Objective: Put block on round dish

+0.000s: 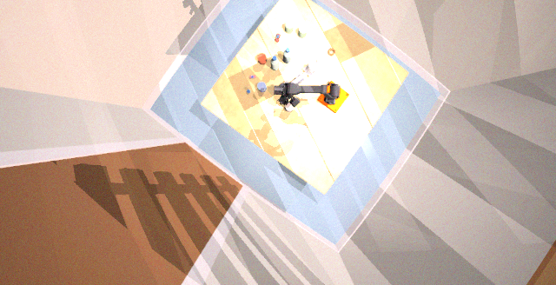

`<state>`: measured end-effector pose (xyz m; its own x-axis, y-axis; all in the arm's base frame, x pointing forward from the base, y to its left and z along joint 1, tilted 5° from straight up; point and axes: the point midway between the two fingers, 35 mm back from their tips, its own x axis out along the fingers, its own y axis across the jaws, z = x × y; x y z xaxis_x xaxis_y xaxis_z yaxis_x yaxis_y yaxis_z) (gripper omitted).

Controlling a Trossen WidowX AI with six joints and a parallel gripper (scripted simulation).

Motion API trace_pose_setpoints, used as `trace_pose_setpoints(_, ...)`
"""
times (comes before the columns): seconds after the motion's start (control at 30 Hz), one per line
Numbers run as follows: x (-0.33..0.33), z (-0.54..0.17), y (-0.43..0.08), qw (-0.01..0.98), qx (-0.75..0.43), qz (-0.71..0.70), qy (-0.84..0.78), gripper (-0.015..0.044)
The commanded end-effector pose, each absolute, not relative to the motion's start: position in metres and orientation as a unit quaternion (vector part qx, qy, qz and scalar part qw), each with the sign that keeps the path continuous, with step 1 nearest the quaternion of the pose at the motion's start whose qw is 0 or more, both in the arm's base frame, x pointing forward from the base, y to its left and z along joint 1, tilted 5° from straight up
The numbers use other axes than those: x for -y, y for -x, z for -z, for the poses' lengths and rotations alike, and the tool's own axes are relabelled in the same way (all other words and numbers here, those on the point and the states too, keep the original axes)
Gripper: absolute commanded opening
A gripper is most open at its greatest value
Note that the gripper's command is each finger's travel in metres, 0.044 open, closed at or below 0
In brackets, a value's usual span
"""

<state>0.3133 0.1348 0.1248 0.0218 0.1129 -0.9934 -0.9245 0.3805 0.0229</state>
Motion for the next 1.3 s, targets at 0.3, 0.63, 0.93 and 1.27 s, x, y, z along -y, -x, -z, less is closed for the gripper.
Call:
trace_pose_setpoints(0.3,-0.053,-0.141,-0.351,0.578,-0.540,-0.453,0.411,0.0260)
trace_pose_setpoints(0.63,-0.054,-0.126,-0.351,0.578,-0.540,-0.453,0.411,0.0260)
trace_pose_setpoints(0.93,-0.055,-0.119,-0.352,0.578,-0.540,-0.453,0.411,0.0260)
trace_pose_setpoints(1.27,-0.056,-0.103,-0.352,0.578,-0.540,-0.453,0.411,0.0260)
